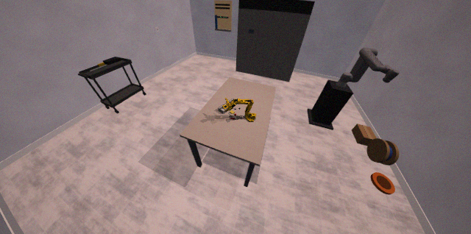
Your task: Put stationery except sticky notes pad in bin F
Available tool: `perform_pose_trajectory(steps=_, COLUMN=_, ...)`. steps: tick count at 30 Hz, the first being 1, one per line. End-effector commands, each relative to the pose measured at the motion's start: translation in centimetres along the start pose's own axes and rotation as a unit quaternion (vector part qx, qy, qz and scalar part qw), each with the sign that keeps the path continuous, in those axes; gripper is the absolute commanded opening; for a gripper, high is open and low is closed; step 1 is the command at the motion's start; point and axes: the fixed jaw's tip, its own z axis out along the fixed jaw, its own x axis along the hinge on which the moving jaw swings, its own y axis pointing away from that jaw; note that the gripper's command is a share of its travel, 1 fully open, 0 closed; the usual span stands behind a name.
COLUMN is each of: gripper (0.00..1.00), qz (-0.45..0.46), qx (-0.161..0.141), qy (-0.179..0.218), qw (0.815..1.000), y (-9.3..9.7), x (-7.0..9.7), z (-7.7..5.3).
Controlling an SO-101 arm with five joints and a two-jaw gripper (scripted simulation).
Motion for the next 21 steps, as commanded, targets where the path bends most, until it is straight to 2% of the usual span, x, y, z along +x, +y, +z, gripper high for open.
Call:
perform_pose_trajectory(steps=1, gripper=1.00, qz=-0.037, qx=0.000, qy=-0.001, qw=0.999, y=0.1, x=0.3, z=-1.0)
perform_pose_trajectory(steps=6, gripper=1.00, qz=-0.064, qx=-0.012, qy=0.014, qw=0.998, y=0.7, x=1.1, z=-1.1)
perform_pose_trajectory(steps=7, gripper=1.00, qz=-0.059, qx=-0.024, qy=0.031, qw=0.997, y=1.0, x=1.6, z=-0.4)
perform_pose_trajectory(steps=21, gripper=1.00, qz=-0.183, qx=-0.070, qy=0.071, qw=0.978, y=2.6, x=4.3, z=-1.1)
